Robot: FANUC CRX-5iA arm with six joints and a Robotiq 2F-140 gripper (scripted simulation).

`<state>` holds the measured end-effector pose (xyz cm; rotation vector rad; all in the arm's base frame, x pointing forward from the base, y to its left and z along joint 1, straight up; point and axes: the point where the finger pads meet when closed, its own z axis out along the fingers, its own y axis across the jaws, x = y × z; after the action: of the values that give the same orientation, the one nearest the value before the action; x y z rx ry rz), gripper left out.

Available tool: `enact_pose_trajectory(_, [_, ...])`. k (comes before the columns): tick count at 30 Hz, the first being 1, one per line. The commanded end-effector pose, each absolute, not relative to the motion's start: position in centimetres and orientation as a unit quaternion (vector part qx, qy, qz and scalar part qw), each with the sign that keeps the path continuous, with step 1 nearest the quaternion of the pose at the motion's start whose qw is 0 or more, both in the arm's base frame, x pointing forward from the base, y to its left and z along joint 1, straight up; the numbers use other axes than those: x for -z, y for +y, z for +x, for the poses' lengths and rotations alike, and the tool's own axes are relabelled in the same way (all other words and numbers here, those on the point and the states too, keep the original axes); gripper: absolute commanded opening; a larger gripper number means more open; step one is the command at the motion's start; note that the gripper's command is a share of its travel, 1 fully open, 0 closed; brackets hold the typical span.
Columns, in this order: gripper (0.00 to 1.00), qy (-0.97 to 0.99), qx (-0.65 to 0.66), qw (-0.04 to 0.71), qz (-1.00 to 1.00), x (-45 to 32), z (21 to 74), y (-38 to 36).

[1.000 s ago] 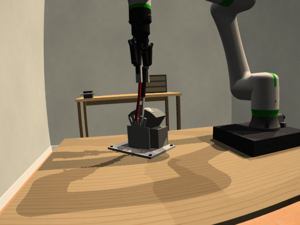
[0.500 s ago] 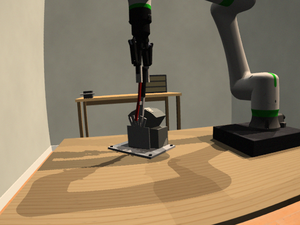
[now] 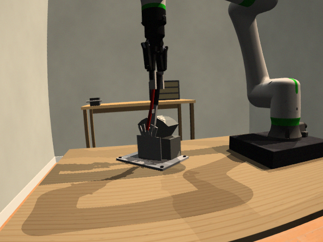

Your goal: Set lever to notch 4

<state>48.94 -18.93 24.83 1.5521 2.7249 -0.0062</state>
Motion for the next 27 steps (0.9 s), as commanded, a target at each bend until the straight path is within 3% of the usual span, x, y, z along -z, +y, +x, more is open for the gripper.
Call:
enact_pose_trajectory(1, [0.0,0.869,0.002,0.003,0.495,-24.7,48.6,-18.3])
enact_pose_trajectory(27, [0.0,0.869,0.002,0.003,0.495,-23.4,46.5,-14.8])
